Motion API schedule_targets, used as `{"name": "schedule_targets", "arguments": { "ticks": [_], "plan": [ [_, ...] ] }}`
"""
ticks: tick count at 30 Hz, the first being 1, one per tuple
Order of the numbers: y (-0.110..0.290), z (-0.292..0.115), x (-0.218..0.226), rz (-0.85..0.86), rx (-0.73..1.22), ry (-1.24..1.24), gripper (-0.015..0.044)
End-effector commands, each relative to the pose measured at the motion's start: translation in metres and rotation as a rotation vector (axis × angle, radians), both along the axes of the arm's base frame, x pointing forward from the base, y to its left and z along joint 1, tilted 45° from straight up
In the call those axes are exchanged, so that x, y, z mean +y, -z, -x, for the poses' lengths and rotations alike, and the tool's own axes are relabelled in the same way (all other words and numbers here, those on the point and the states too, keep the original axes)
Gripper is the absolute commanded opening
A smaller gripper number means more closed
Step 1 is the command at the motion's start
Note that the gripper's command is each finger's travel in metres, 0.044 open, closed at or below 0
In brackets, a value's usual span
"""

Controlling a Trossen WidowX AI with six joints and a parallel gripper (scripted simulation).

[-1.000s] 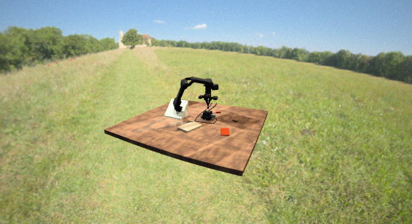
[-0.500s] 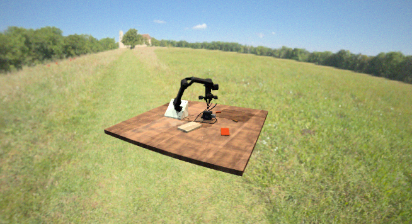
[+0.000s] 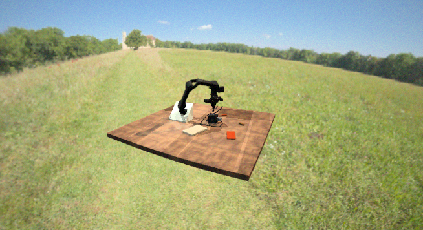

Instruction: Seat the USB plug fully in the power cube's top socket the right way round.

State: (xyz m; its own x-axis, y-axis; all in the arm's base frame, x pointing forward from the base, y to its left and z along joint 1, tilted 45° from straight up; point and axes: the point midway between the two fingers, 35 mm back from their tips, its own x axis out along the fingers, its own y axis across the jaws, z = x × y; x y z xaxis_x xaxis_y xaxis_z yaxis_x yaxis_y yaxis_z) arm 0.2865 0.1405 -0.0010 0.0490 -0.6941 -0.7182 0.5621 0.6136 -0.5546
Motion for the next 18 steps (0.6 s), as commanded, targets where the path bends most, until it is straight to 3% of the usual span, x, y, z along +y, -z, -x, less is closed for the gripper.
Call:
{"name": "schedule_targets", "arguments": {
  "ticks": [1, 18],
  "plan": [
    [0.0004, 0.0002, -0.0003, 0.005, 0.078, -0.080, 0.0000],
    [0.0004, 0.0002, -0.0002, 0.027, 0.386, -0.399, 0.0000]
  ]
}}
